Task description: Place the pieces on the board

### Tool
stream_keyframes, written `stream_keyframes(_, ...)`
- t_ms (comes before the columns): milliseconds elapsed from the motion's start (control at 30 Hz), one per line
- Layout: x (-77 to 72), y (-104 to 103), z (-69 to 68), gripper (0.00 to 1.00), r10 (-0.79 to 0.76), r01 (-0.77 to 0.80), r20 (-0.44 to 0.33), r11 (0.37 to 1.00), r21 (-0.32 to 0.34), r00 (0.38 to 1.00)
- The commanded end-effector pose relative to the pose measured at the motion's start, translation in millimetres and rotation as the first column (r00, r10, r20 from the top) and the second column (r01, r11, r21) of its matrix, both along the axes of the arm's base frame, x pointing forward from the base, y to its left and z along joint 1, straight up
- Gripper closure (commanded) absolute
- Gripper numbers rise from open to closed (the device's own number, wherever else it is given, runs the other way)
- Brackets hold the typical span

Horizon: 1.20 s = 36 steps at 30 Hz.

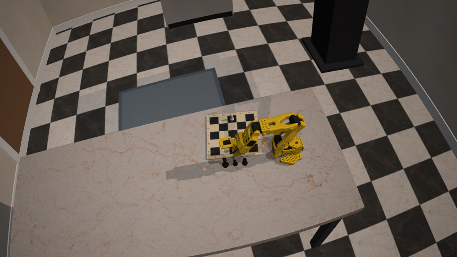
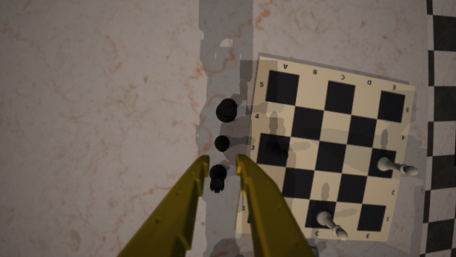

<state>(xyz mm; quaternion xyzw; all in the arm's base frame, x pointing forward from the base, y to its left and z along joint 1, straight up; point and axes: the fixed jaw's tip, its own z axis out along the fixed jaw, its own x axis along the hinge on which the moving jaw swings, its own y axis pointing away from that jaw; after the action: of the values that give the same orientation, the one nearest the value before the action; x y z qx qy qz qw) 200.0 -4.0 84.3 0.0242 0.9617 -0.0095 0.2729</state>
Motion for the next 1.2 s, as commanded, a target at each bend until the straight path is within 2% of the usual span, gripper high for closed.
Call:
stream_keyframes(0,-2.6,2,-1.3,0.91,0.0,0.0,-0.008,1.0,0.005,1.0)
stream_keyframes(433,-2.3,2,-10.4,0.91,0.0,0.0,-0.008,1.0,0.005,1.0)
stream_keyframes(1167,-1.6,1,-60.4,0.91,0.0,0.0,-0.009,1.0,0.005,1.0)
